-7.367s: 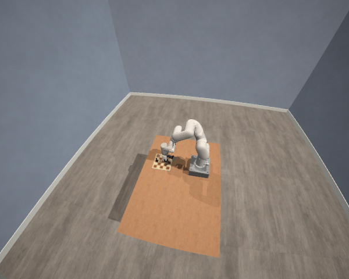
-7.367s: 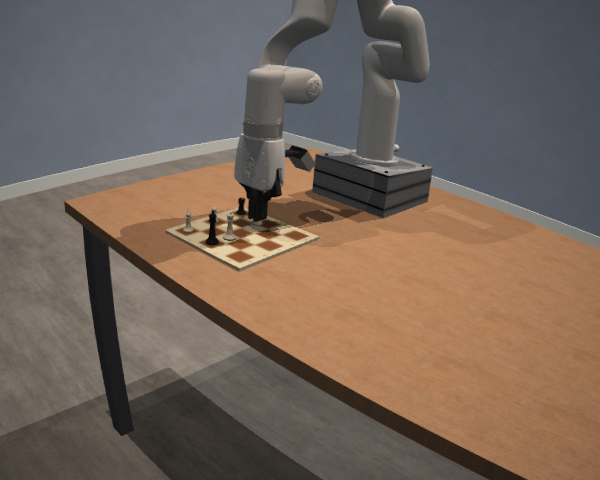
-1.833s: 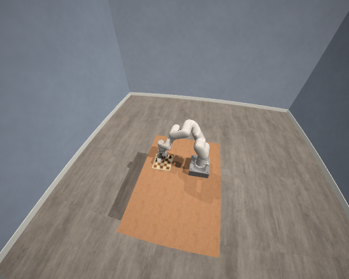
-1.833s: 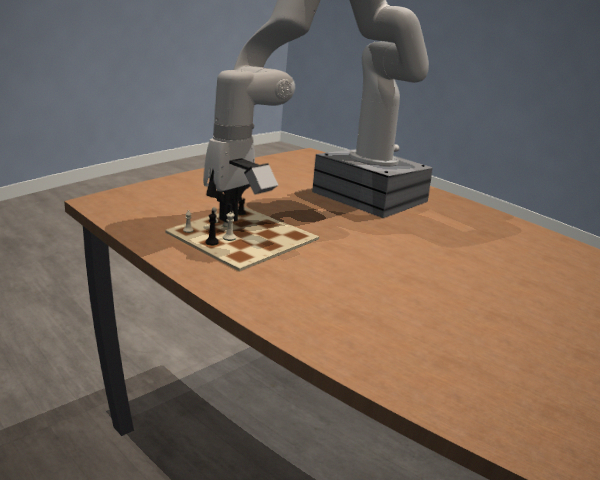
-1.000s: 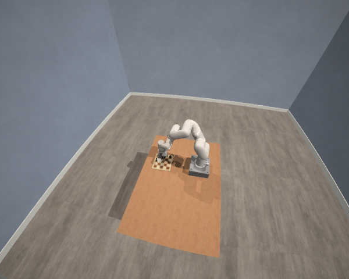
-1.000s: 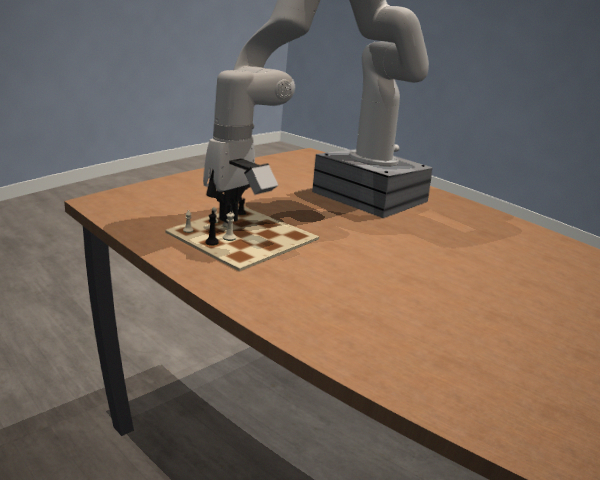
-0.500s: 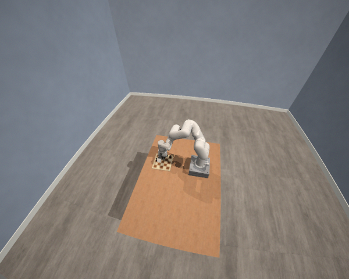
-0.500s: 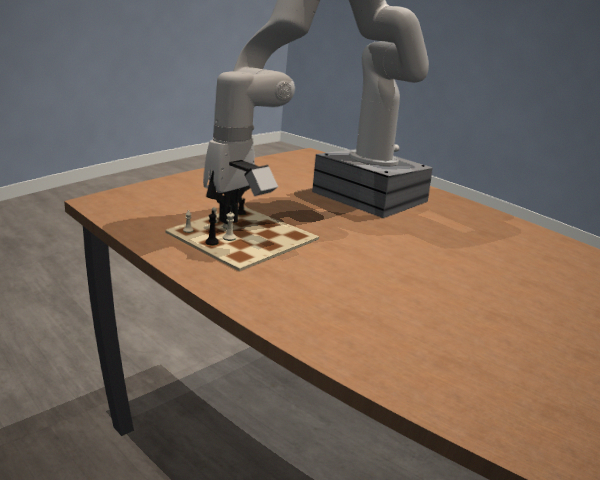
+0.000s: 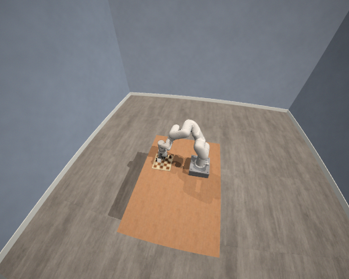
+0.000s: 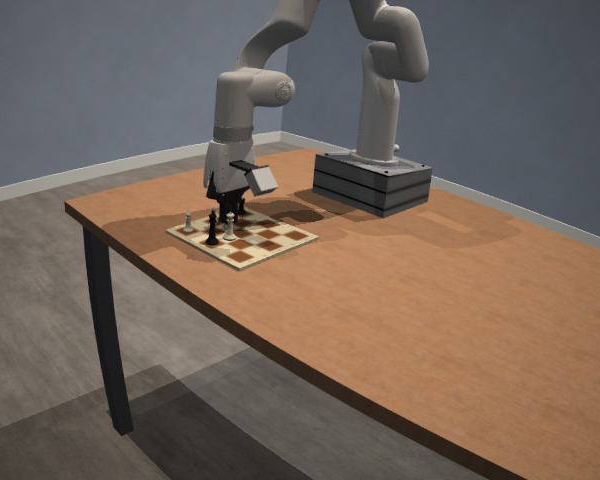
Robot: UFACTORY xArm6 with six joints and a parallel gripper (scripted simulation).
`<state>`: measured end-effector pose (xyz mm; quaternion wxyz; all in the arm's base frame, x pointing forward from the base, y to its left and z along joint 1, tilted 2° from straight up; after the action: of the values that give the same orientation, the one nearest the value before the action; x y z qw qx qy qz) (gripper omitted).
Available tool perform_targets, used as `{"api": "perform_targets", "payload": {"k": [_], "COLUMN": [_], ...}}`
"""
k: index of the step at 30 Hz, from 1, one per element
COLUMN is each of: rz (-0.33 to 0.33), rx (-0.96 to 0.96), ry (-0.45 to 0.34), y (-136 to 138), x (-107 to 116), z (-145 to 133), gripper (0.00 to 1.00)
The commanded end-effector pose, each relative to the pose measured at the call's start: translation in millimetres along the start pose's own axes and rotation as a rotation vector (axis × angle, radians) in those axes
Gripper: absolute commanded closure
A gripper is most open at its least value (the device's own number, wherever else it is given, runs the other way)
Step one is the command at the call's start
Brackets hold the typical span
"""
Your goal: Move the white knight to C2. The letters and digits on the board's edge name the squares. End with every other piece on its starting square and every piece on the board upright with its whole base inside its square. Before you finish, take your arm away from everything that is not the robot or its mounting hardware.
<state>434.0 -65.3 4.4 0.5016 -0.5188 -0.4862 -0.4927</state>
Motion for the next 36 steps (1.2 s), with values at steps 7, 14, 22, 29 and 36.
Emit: {"api": "perform_targets", "payload": {"k": [7,14,22,29,36], "rz": [-0.004,-0.004,-0.004,-0.004,-0.004], "rx": [0.000,0.000,0.000,0.000,0.000], "ry": [0.000,0.000,0.000,0.000,0.000], "y": [1.3,1.3,1.3,1.3,1.3], "x": [1.3,1.3,1.3,1.3,1.3], "z": [-0.2,-0.2,-0.2,-0.2,-0.2], "gripper": [1.00,1.00,1.00,0.85,0.70]}}
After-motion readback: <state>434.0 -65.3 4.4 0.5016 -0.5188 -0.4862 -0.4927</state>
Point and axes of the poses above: the point where the finger pads meet when closed, its own x axis back along the fingers, its own y axis across the jaws, z = x × y, the point moved 8 cm from there along x, back along the fingers
